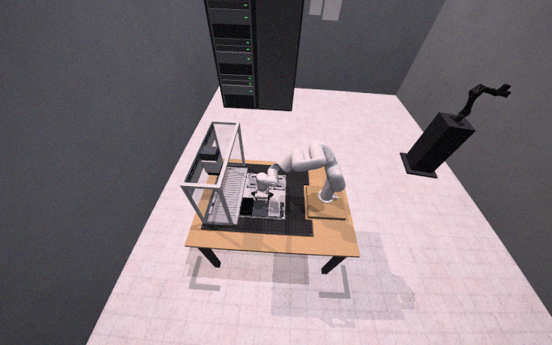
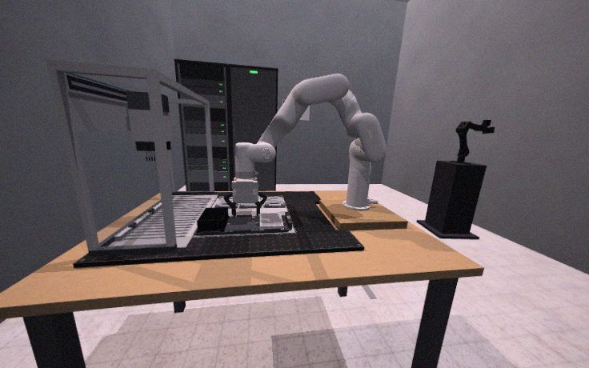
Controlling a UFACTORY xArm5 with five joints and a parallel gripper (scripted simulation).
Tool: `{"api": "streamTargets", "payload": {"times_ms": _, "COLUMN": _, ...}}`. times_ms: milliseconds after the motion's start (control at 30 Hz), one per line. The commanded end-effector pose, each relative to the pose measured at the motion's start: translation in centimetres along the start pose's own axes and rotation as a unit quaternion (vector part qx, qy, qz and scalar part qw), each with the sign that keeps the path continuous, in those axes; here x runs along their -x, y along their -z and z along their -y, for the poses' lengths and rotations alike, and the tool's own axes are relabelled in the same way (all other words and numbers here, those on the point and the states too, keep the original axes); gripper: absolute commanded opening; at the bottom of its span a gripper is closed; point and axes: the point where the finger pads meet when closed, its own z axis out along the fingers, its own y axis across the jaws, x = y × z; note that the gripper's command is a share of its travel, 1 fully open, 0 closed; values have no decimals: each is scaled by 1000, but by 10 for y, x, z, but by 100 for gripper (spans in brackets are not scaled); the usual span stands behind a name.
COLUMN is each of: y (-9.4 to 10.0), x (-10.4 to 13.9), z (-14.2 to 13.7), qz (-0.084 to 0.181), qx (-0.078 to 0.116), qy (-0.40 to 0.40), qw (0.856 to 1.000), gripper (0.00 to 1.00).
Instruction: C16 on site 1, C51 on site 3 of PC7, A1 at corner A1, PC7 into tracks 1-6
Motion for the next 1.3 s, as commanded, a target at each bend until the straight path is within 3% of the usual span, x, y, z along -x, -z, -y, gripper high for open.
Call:
{"api": "streamTargets", "payload": {"times_ms": 0, "y": 2, "x": 2, "z": -1, "qz": 1, "qx": 2, "qy": 0, "qw": 1000, "gripper": 100}}
{"api": "streamTargets", "payload": {"times_ms": 633, "y": 2, "x": 10, "z": -1, "qz": 1, "qx": 2, "qy": 0, "qw": 1000, "gripper": 100}}
{"api": "streamTargets", "payload": {"times_ms": 1267, "y": 30, "x": 10, "z": -1, "qz": 1, "qx": 2, "qy": 0, "qw": 1000, "gripper": 100}}
